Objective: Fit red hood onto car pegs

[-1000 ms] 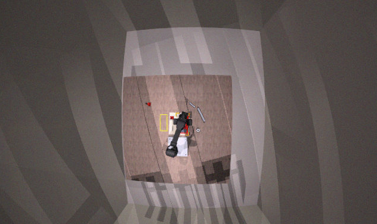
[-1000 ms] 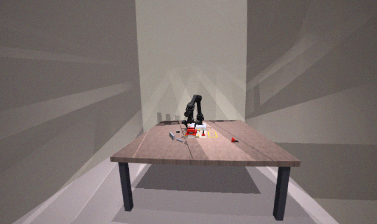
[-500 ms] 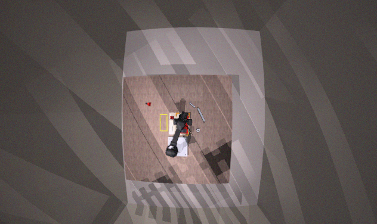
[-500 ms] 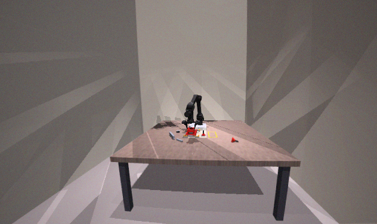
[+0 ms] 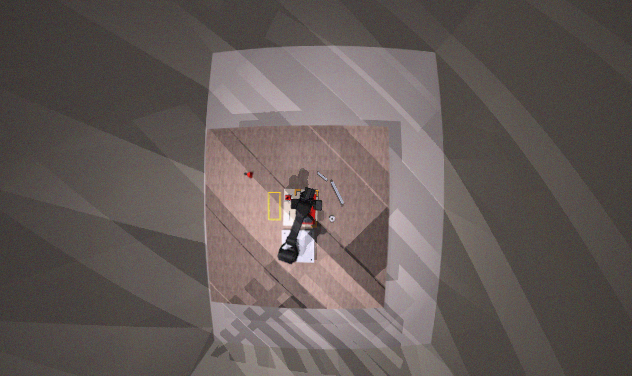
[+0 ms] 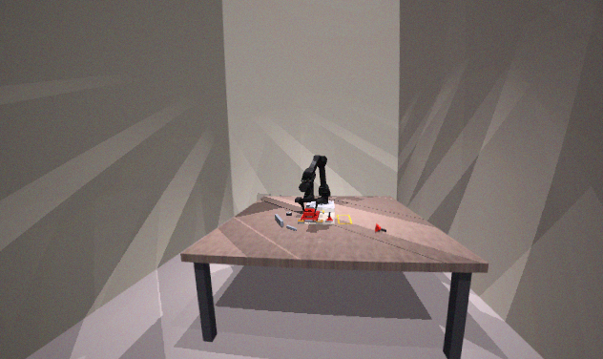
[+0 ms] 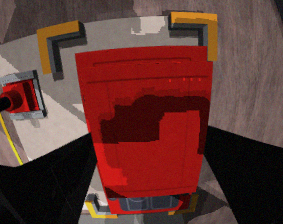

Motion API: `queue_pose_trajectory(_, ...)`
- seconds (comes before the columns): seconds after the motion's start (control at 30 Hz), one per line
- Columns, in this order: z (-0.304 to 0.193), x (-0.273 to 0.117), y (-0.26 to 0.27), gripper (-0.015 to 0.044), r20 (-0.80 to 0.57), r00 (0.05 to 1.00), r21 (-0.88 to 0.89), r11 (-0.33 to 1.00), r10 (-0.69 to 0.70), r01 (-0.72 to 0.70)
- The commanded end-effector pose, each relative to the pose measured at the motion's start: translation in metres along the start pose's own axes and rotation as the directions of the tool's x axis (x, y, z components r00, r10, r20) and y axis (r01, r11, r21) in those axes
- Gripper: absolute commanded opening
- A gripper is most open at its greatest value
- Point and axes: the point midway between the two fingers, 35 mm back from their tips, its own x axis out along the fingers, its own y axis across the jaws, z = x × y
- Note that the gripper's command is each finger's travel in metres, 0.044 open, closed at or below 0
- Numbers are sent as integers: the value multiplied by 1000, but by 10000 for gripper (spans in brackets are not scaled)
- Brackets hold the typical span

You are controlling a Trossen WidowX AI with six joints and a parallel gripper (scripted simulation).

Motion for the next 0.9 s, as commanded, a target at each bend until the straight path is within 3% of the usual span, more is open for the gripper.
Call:
queue_pose_trajectory(0.0,0,2,0,0,2,1000,-2,1000,2,-2)
queue_pose_trajectory(0.87,0,11,1,0,2,1000,-2,1000,3,-3)
